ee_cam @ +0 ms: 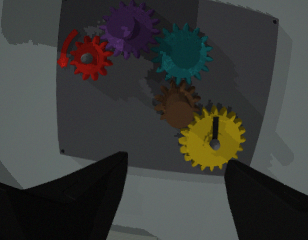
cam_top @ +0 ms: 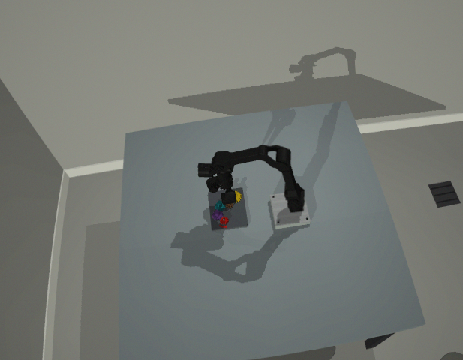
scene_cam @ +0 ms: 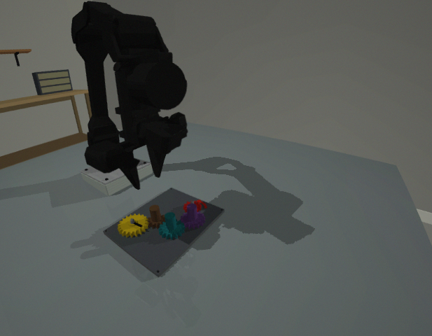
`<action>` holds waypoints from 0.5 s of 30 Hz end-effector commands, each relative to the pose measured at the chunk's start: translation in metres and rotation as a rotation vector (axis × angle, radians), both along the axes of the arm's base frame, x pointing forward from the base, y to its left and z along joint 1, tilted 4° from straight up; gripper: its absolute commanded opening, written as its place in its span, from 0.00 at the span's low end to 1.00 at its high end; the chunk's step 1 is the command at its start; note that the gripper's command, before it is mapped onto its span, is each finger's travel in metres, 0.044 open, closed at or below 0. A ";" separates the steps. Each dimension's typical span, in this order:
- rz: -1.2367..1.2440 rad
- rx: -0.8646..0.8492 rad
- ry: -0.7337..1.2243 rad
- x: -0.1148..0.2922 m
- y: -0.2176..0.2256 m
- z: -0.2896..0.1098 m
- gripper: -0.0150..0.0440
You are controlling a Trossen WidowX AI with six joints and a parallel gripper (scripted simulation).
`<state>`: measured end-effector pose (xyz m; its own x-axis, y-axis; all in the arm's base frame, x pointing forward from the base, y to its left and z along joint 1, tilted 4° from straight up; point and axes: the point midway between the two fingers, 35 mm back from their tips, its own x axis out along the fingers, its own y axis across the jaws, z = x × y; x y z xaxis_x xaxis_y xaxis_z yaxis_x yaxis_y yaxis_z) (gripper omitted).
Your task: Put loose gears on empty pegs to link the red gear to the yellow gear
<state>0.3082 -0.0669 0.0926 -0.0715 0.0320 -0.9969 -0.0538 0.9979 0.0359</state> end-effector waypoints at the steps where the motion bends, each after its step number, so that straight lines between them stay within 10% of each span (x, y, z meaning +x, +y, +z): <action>1: -0.004 -0.006 -0.025 0.002 -0.001 0.023 0.80; 6: -0.004 -0.006 -0.025 0.002 -0.001 0.023 1.00; 15: -0.004 -0.006 -0.025 0.002 -0.001 0.023 1.00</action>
<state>0.3102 -0.0677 0.1141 -0.0472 0.0258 -0.9986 -0.0540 0.9981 0.0284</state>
